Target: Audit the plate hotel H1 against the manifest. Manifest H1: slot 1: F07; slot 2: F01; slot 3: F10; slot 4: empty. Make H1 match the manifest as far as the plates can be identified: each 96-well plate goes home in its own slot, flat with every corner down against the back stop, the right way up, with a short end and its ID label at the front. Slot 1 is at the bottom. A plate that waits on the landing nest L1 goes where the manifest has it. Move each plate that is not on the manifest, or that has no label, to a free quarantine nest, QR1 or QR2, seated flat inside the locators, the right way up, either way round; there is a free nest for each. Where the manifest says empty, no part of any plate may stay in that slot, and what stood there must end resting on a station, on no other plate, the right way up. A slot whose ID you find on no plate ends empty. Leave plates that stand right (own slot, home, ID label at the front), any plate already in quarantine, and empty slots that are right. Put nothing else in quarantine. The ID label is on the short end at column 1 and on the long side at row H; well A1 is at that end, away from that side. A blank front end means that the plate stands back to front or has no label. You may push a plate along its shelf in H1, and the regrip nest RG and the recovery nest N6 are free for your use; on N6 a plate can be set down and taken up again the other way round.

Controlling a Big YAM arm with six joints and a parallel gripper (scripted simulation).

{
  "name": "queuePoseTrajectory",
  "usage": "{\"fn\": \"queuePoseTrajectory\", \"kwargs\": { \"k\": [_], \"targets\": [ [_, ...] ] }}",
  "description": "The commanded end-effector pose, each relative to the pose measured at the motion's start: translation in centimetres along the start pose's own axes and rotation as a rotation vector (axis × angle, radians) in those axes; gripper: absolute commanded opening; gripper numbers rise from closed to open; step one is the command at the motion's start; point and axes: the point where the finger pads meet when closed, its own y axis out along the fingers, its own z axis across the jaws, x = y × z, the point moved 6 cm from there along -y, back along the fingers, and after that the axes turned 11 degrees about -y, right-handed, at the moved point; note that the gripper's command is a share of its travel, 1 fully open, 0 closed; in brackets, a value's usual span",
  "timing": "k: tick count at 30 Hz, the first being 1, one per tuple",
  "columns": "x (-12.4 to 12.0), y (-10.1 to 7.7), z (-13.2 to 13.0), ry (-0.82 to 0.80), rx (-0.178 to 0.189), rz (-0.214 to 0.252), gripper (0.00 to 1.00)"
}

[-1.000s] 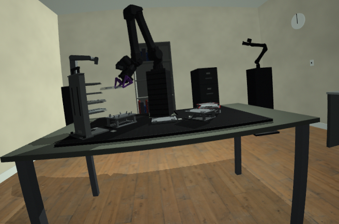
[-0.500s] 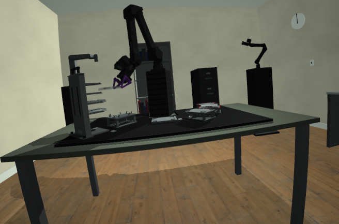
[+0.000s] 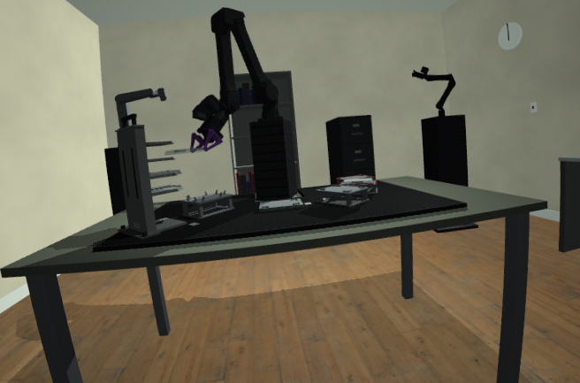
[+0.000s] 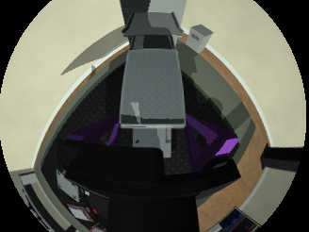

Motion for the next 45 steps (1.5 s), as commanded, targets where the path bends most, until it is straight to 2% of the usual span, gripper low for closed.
{"fn": "queuePoseTrajectory", "kwargs": {
  "k": [1,10,11,23,25,45],
  "targets": [
    [1.1,0.7,0.1,0.006,0.001,-0.017,0.86],
    [1.3,1.3,0.1,0.006,0.003,-0.01,0.86],
    [1.8,1.2,-0.3,0.01,-0.006,-0.024,0.86],
    [2.2,2.3,-0.1,0.006,0.003,-0.011,0.86],
    [2.5,1.8,-0.6,0.001,-0.008,-0.029,0.86],
    [2.5,1.8,-0.6,0.001,-0.008,-0.029,0.86]
  ]
}}
